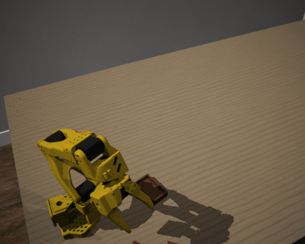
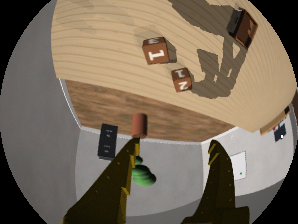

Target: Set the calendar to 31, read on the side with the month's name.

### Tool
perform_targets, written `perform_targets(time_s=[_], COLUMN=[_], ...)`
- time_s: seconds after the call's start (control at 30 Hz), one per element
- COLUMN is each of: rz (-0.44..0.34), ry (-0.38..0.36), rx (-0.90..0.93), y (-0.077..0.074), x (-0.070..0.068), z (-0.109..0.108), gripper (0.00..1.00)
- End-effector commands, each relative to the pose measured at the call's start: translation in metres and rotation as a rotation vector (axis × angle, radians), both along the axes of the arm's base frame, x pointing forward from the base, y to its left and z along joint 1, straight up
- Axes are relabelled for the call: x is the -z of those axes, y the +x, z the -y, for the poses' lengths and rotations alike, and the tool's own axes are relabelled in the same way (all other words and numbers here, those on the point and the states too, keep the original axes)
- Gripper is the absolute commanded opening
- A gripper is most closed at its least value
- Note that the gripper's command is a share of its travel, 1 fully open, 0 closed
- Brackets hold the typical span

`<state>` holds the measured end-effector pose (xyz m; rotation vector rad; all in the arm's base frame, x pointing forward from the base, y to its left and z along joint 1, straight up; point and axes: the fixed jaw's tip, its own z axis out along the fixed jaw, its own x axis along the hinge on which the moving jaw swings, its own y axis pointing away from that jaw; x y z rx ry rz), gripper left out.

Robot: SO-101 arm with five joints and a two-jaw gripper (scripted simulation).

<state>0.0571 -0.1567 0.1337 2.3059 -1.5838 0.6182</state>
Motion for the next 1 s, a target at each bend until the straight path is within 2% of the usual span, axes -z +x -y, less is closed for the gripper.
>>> perform_targets(time_s=[0.0,0.07,0.13,0.63,0.7,0.97], rz=[0.075,0.108,0.108,0.379,0.379,0.499], ry=[-0.006,0.008,0.008,0.124,0.124,0.176], rx=[0.116,0.177,0.177,0.671,0.671,0.892], y=[-0.001,-0.001,-0.001,-0.001,-0.001,0.0], x=[-0.003,-0.002,-0.002,0.007,0.007,0.011], z=[-0.001,-0.002,-0.002,-0.01,-0.01,-0.013], gripper=[0.35,0.35,0.35,0.35,0.35,0.35])
